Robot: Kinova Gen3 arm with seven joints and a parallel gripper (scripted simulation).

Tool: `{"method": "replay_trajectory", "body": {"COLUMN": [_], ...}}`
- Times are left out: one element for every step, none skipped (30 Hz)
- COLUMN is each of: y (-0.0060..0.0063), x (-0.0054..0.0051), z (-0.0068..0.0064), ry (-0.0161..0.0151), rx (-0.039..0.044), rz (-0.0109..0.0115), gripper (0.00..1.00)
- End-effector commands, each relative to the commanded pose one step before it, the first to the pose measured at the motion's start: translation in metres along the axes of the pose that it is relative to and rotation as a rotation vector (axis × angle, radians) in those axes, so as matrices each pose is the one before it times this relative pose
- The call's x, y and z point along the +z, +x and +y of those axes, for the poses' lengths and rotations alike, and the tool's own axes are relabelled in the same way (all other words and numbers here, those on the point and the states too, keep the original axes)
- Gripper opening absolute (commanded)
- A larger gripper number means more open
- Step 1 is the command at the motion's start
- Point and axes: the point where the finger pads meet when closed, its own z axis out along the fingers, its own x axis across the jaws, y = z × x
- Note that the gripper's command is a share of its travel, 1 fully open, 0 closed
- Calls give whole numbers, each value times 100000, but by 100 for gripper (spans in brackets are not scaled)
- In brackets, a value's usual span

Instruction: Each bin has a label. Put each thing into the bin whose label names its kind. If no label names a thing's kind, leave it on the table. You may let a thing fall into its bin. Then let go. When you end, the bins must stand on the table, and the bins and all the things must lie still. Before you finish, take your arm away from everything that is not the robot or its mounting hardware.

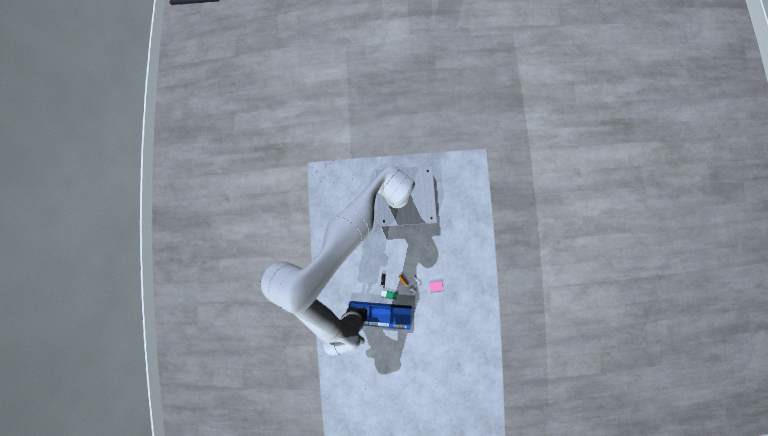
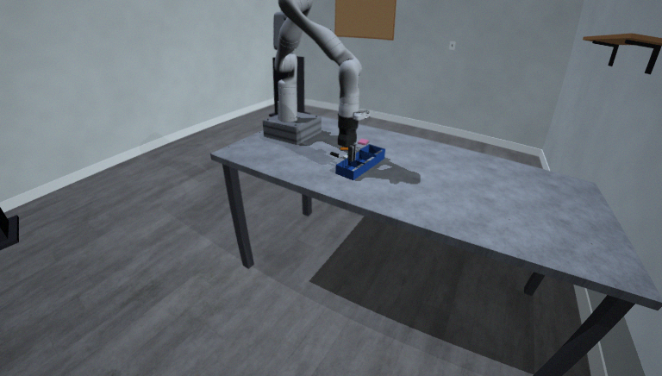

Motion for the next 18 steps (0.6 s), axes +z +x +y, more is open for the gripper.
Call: {"method": "replay_trajectory", "body": {"y": [314,-3,-3,0,-6,-22,57,60,1,-25,0,0,-841,-505,-474,-478,-481,-482], "x": [-1762,-401,-401,-74,6,24,33,20,-6,2,0,0,71,1,3,0,-1,-1], "z": [-232,2,2,0,17,65,65,-26,-61,-12,0,0,-14,-75,6,-1,-3,-3], "ry": [704,-1,-1,-1,-30,-110,-124,117,181,18,0,0,187,266,15,33,38,37], "rx": [253,-5,-5,-1,-15,-55,258,189,20,-48,0,0,358,7,-56,-91,-99,-92], "rz": [234,-5,-5,-1,-5,-18,69,110,-7,-6,0,0,-238,-64,64,70,68,63], "gripper": [31,31,31,31,31,31,31,31,31,31,31,31,31,31,31,31,31,31]}}
